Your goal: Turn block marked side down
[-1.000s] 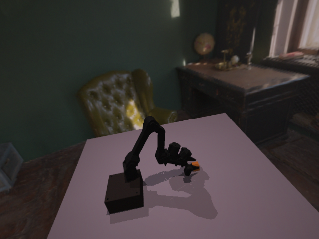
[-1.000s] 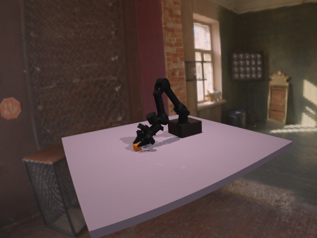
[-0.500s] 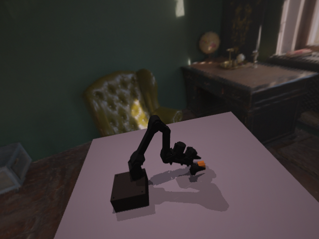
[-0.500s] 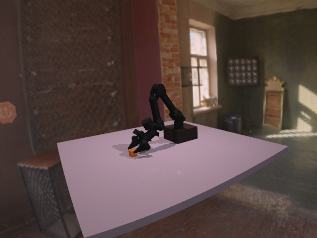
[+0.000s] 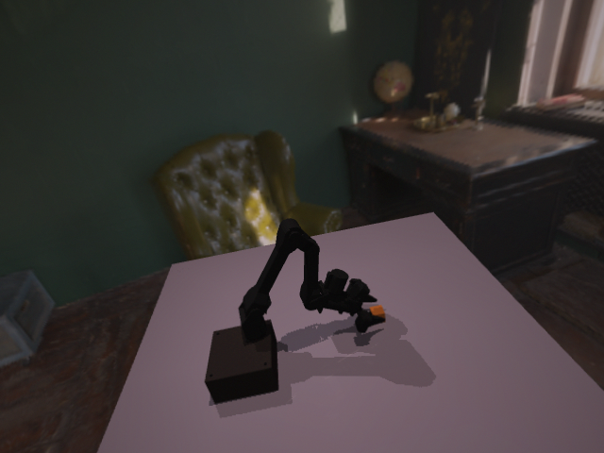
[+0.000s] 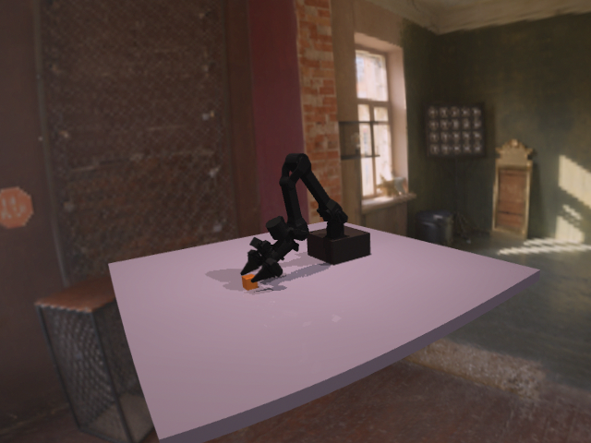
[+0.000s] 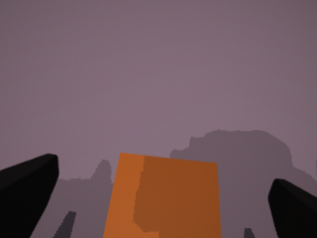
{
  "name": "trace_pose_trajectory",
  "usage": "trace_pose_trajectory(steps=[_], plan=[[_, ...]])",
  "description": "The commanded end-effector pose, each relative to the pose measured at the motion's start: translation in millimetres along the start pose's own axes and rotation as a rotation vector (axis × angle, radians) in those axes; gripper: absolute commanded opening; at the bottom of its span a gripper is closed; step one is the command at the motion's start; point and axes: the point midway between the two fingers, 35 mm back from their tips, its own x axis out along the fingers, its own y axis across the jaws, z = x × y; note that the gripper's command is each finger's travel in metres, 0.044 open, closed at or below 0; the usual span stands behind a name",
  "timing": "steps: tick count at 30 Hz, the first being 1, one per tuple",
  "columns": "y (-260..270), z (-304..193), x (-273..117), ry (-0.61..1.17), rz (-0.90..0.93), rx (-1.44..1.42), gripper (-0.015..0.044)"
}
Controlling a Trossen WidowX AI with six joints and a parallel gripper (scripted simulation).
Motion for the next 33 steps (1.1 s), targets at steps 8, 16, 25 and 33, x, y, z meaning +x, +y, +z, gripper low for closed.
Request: trace_pose_trajectory(steps=[8, 16, 25, 33], plan=[[1.3, 5.0, 5.8, 0.095, -0.002, -0.011, 0.044], [2.1, 35.2, -15.9, 0.39, -0.003, -0.011, 0.044], [0.0, 52.8, -49.9, 0.534, -0.005, -0.004, 0.044], [0.0, 52.8, -49.9, 0.534, -0.005, -0.004, 0.044]])
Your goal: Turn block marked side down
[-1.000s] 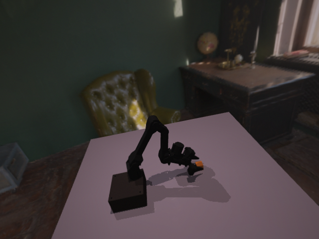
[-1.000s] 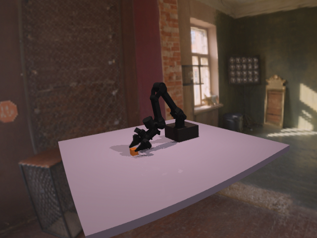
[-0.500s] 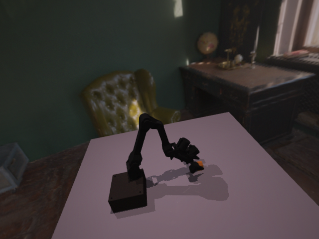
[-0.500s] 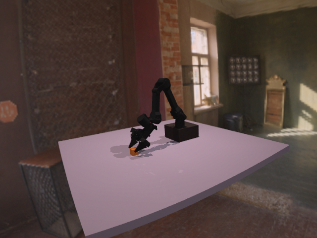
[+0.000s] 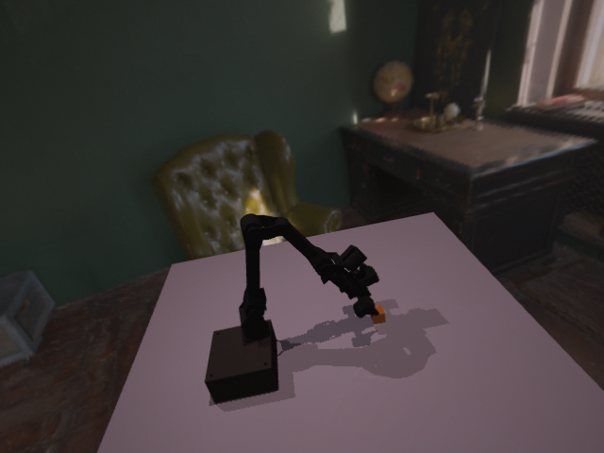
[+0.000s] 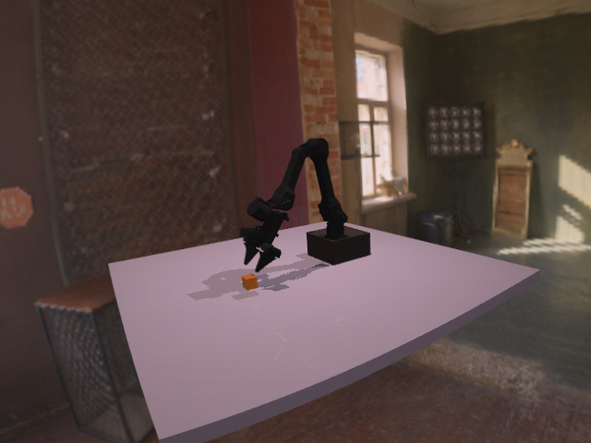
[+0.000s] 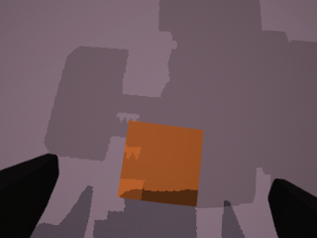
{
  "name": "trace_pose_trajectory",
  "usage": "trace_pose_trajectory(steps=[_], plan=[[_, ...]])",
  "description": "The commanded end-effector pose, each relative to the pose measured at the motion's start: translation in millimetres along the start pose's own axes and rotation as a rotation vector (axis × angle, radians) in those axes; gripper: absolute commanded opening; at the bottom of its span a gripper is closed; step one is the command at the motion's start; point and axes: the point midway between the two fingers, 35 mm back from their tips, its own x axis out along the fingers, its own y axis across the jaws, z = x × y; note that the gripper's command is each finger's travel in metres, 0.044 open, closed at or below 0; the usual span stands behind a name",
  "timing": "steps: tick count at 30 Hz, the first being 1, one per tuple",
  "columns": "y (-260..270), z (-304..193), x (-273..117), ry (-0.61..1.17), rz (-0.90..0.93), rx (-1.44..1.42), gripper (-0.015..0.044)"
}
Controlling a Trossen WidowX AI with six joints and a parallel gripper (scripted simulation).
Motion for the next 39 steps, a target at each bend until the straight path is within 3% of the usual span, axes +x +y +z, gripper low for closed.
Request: trace_pose_trajectory(steps=[1, 8, 25, 34, 39], plan=[[-0.7, 5.3, -27.2, 0.069, 0.01, 0.019, 0.044], [-0.4, 7.7, -25.8, 0.089, 0.009, 0.018, 0.044], [0.5, 50.3, -21.5, 0.59, 0.014, 0.014, 0.044], [0.5, 50.6, -21.7, 0.596, 0.014, 0.014, 0.044], [1.6, 29.7, 6.5, 0.596, 0.014, 0.014, 0.044]])
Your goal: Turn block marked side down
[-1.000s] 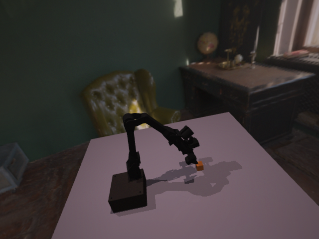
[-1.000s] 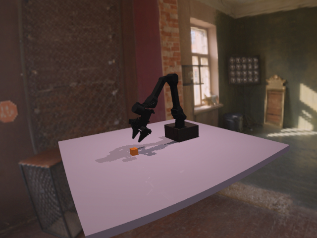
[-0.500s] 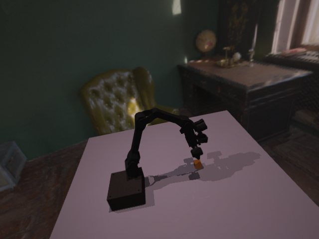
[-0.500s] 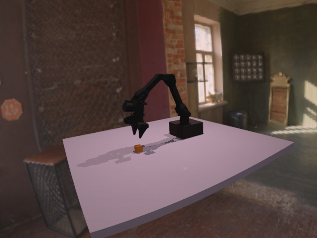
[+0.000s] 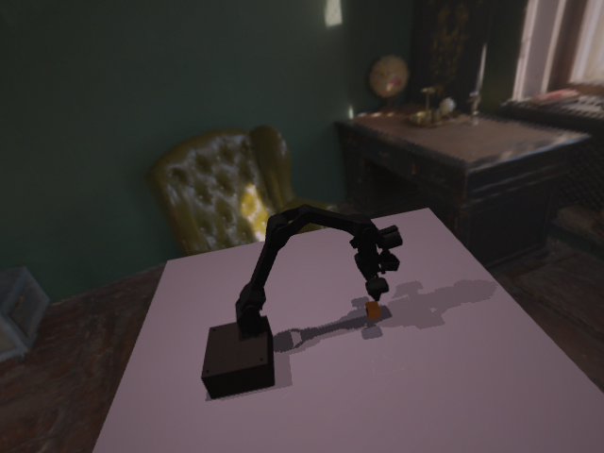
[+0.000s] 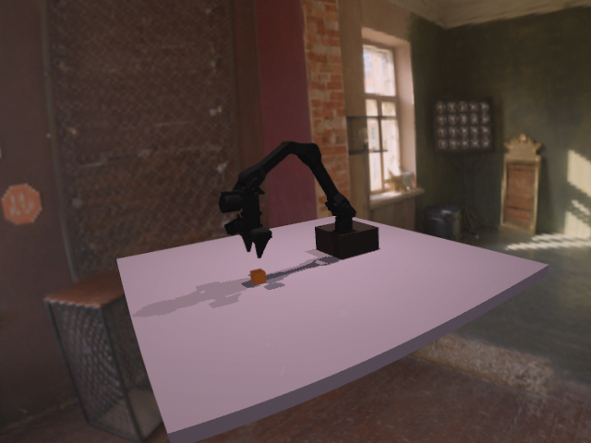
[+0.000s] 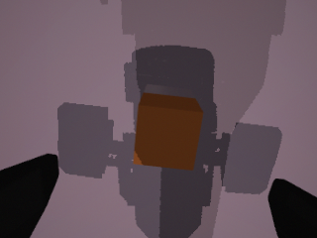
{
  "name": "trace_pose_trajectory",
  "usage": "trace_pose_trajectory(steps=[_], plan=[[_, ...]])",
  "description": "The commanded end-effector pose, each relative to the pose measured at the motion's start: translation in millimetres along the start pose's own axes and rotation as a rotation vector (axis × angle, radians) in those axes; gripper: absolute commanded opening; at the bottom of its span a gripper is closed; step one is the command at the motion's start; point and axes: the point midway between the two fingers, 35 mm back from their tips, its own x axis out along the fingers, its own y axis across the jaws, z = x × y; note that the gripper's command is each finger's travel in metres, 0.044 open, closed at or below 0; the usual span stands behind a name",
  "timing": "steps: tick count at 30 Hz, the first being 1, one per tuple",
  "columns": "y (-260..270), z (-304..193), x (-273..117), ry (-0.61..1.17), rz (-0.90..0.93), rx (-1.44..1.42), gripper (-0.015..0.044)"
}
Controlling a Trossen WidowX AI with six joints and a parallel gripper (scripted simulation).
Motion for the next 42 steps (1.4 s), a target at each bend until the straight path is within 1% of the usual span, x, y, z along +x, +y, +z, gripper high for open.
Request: trace_pose_trajectory(steps=[1, 6, 10, 18, 36, 41, 42], plan=[[0.3, -7.2, 28.0, 0.037, 0.001, -0.005, 0.044], [-0.5, -6.8, 28.0, 0.037, 0.001, -0.005, 0.044], [-0.6, -7.3, 43.1, 0.037, 0.001, -0.005, 0.044], [-0.6, -7.3, 44.2, 0.037, 0.001, -0.005, 0.044], [-0.6, -8.5, 73.4, 0.037, 0.001, -0.005, 0.044], [-0.6, -8.7, 75.8, 0.037, 0.001, -0.005, 0.044], [-0.6, -8.7, 75.8, 0.037, 0.001, -0.005, 0.0414]])
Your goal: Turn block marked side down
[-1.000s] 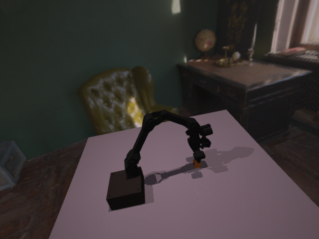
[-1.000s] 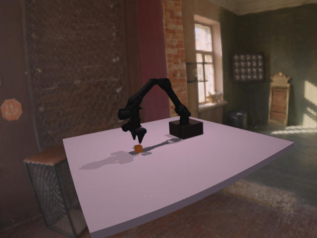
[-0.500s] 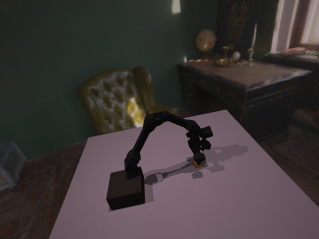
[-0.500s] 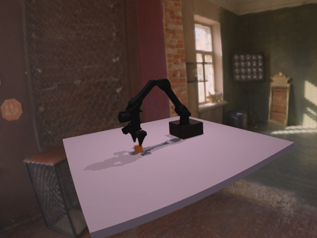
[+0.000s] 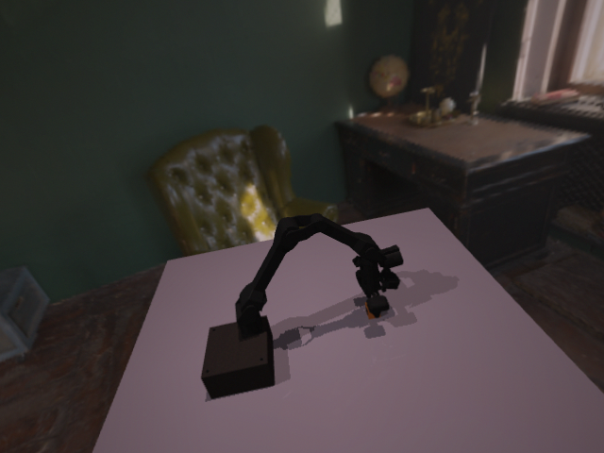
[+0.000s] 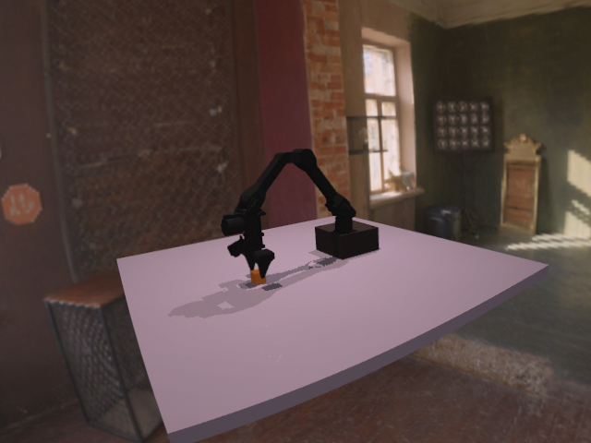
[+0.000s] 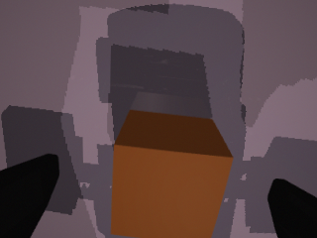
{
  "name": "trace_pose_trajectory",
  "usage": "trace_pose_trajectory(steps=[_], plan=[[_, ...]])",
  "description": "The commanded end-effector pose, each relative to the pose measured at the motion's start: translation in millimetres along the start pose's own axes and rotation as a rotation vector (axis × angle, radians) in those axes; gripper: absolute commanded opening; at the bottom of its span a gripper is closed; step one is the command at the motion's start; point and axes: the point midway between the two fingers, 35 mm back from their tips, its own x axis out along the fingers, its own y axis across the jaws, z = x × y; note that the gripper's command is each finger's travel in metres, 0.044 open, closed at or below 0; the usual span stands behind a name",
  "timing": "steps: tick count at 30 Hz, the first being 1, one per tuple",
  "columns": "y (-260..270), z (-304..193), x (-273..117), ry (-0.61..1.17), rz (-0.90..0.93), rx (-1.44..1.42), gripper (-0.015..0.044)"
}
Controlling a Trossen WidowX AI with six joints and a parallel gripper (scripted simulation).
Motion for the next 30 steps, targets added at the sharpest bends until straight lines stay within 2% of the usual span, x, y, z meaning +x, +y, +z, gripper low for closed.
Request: trace_pose_trajectory(steps=[1, 10, 26, 28, 30], plan=[[0.4, -2.7, 6.3, 0.012, 0.003, -0.004, 0.0387], [0.4, -2.7, 6.3, 0.012, 0.003, -0.004, 0.0151], [0.4, -2.7, 6.3, 0.012, 0.003, -0.004, 0.0045], [0.4, -2.5, 1.4, 0.012, 0.003, -0.004, 0.0], [0.4, -2.1, -12.7, 0.012, 0.003, -0.004, 0.0]])
